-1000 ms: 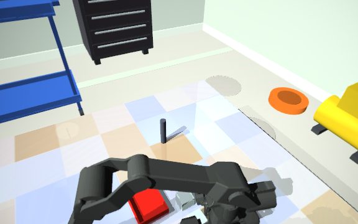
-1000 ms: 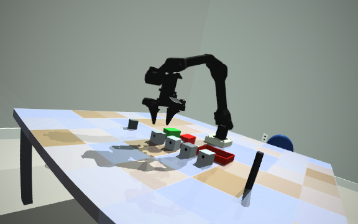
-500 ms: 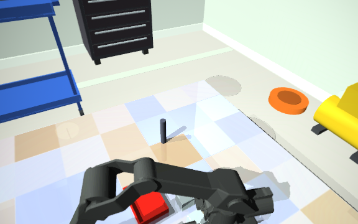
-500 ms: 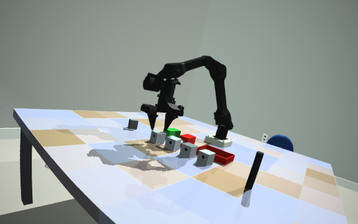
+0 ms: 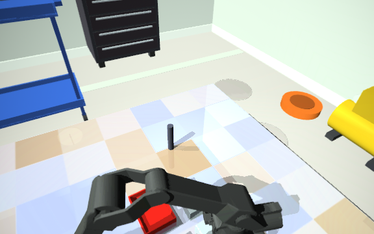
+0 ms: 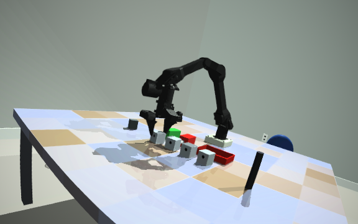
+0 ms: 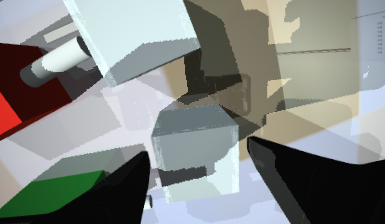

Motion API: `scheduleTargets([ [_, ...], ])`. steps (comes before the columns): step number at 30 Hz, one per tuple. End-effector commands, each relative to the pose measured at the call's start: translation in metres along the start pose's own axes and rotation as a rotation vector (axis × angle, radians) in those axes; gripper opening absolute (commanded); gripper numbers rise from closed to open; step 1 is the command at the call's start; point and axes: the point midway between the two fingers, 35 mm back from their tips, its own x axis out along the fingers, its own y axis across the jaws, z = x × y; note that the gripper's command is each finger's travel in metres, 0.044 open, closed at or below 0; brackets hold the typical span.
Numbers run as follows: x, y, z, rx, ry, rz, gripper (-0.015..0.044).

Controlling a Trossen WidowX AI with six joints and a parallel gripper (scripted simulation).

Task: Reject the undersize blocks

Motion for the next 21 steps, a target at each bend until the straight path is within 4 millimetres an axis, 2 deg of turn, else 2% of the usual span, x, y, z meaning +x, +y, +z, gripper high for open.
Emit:
scheduleTargets([
  [1,0.007,0.001,0.0,-0.006,0.003,0.001,0.0325],
  [12,0.022,0.002,-0.001,-0.006,0.003,0.001,0.0325],
  [16,0.019,0.002,0.0,0.0,0.0,0.002,0.022],
  [21,0.019,0.002,0.0,0.0,0.0,0.002,0.0187],
])
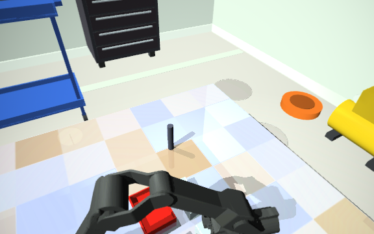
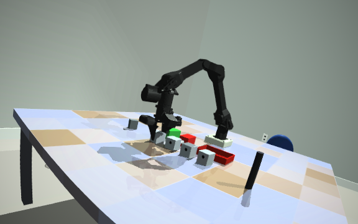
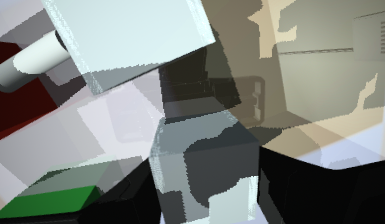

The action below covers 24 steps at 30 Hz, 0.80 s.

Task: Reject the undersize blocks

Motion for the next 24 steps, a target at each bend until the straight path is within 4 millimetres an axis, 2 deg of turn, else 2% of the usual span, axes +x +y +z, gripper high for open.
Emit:
scheduleTargets([
  [1,-0.001,0.0,0.0,0.0,0.0,-0.001,0.018],
  [4,-0.001,0.0,0.0,0.0,0.0,-0.001,0.016],
  [6,-0.003,0.0,0.0,0.0,0.0,-0.001,0.0108],
  [8,-0.019,-0.002,0.0,-0.001,0.001,-0.001,0.0055],
  [10,-0.045,-0.003,0.0,-0.003,0.002,-0.002,0.0003],
  [13,-0.076,0.007,0.0,-0.005,0.003,-0.001,0.0],
  [20,-0.078,0.015,0.003,-0.005,0.003,-0.001,0.0],
  [22,-0.078,0.018,0.02,-0.003,0.002,0.0,0.0],
  [24,-0.079,0.024,0.045,0.0,0.0,0.0,0.0],
])
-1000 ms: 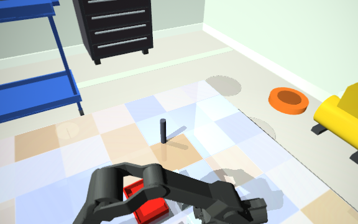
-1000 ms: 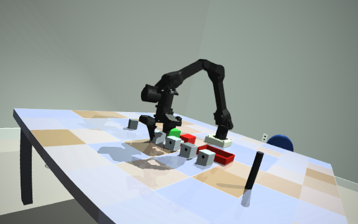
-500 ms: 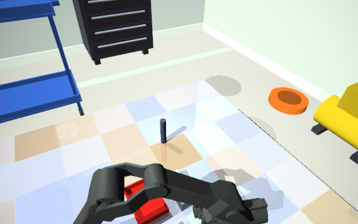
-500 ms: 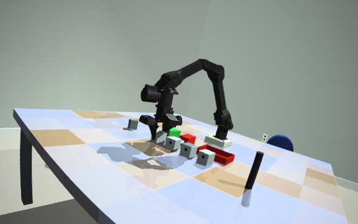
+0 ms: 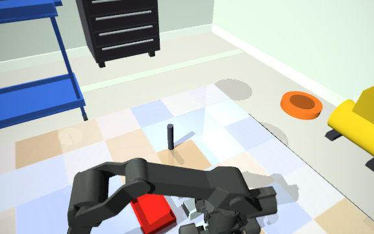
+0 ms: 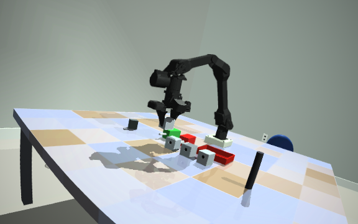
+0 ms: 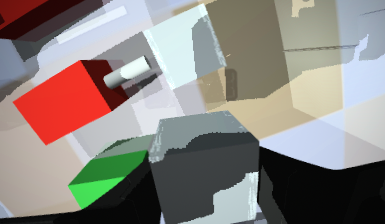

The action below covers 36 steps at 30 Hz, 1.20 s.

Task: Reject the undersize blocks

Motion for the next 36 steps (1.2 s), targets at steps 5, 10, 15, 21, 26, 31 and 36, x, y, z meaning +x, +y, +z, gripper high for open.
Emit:
scheduleTargets([
  [5,-0.012,0.029,0.09,-0.008,-0.012,-0.026,0.0],
  [10,-0.011,0.062,0.14,0.0,-0.016,-0.023,0.0],
  [15,-0.01,0.102,0.181,0.008,-0.02,-0.02,0.0],
  [21,-0.008,0.149,0.213,0.017,-0.025,-0.016,0.0],
  [26,-0.006,0.15,0.214,0.018,-0.025,-0.016,0.0],
  [31,0.002,0.15,0.214,0.018,-0.025,-0.016,0.0],
  [36,0.011,0.149,0.215,0.018,-0.025,-0.016,0.0],
])
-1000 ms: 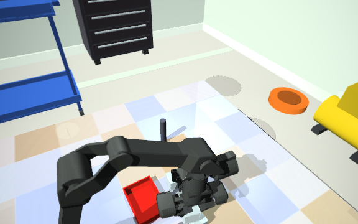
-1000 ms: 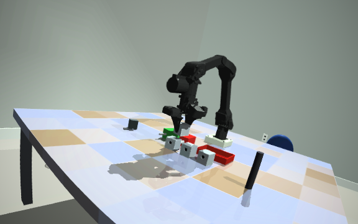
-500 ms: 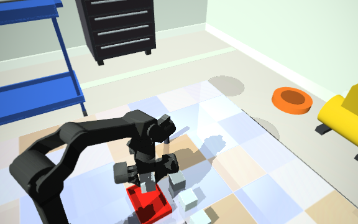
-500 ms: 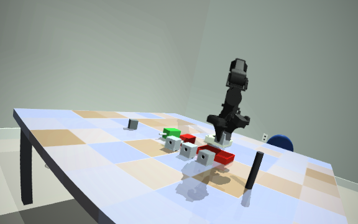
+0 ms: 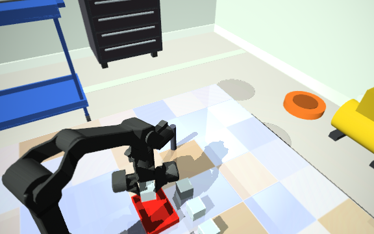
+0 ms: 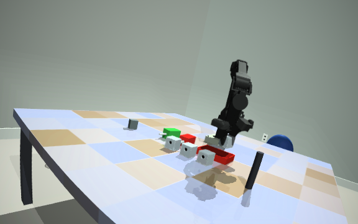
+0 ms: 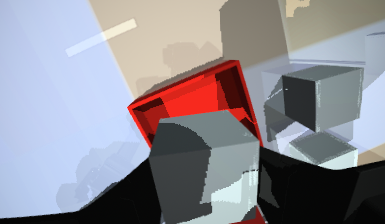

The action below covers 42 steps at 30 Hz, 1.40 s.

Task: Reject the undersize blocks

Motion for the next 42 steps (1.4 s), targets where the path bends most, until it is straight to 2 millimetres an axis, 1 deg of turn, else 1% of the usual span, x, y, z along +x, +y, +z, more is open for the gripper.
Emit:
scheduleTargets([
  [1,0.001,-0.003,0.002,0.006,-0.012,-0.019,0.0],
  [16,0.028,-0.003,0.002,0.006,-0.012,-0.019,0.0],
  [17,0.03,0.0,0.0,0.0,0.002,0.003,0.0026],
  [28,0.03,0.0,0.0,0.0,0.002,0.003,0.0315],
  [29,0.027,0.0,0.0,0.0,0.002,0.002,0.0341],
  [30,0.019,-0.001,0.001,0.001,-0.001,-0.002,0.0367],
  [32,-0.008,-0.002,0.001,0.004,-0.009,-0.014,0.042],
  [33,-0.017,-0.002,0.001,0.005,-0.011,-0.018,0.044],
  [36,-0.019,-0.002,0.001,0.006,-0.012,-0.019,0.044],
  [37,-0.011,-0.002,0.002,0.001,-0.014,-0.015,0.044],
  [38,-0.011,-0.004,0.002,0.021,-0.014,-0.015,0.0414],
  [39,-0.011,-0.007,0.0,0.081,-0.014,-0.015,0.0387],
  [40,-0.012,-0.014,-0.003,0.18,-0.015,-0.015,0.0361],
  [41,-0.013,-0.022,-0.006,0.304,-0.015,-0.016,0.0335],
  [42,-0.014,-0.029,-0.011,0.427,-0.016,-0.016,0.0325],
])
